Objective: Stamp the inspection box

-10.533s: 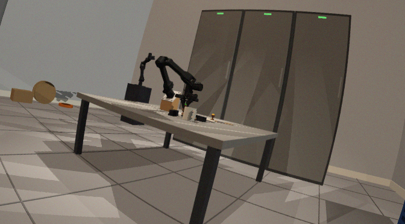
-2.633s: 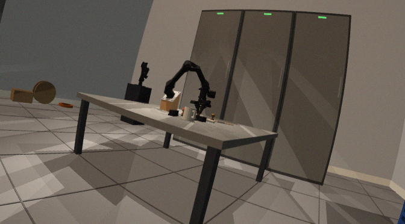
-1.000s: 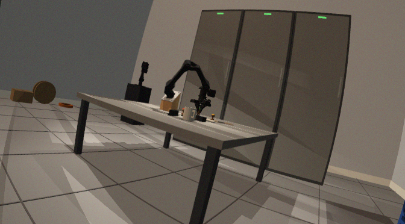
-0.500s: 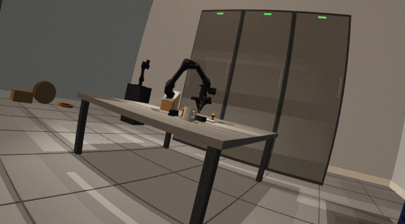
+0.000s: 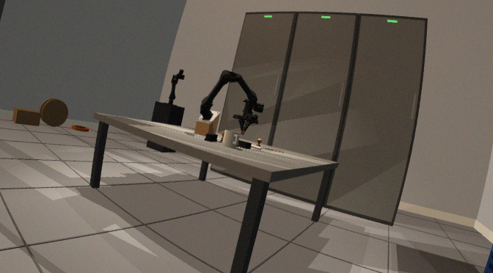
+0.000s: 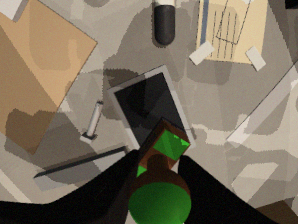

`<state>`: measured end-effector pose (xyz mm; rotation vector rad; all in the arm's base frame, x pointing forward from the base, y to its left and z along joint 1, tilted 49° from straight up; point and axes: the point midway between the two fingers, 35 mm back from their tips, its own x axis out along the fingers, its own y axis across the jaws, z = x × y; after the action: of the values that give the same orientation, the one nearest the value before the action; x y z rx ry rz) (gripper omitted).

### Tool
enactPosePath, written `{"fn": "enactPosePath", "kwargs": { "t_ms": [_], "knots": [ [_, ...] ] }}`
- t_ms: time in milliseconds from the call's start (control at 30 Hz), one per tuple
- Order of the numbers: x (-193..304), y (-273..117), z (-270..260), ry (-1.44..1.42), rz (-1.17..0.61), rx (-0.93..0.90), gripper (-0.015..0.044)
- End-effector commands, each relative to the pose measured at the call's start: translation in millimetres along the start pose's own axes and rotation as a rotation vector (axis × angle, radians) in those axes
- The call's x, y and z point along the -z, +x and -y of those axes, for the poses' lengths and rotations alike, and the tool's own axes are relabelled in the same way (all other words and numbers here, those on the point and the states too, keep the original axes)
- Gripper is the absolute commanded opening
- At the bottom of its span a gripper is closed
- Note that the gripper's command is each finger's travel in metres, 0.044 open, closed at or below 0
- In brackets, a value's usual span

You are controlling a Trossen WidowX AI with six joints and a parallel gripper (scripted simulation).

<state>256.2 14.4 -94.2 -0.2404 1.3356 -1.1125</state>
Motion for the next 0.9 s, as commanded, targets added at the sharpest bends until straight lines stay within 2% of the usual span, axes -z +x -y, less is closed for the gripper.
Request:
{"fn": "enactPosePath", "kwargs": {
  "t_ms": [0,600,867],
  "knots": [
    [-9.4,-3.4,1.7,-0.015,-0.002,-0.009,0.0],
    [-106.6,0.8,62.0,-0.309,0.008,-0.008,0.0],
    [-109.9,2.9,64.9,-0.319,0.008,-0.007,0.0]
  ]
}}
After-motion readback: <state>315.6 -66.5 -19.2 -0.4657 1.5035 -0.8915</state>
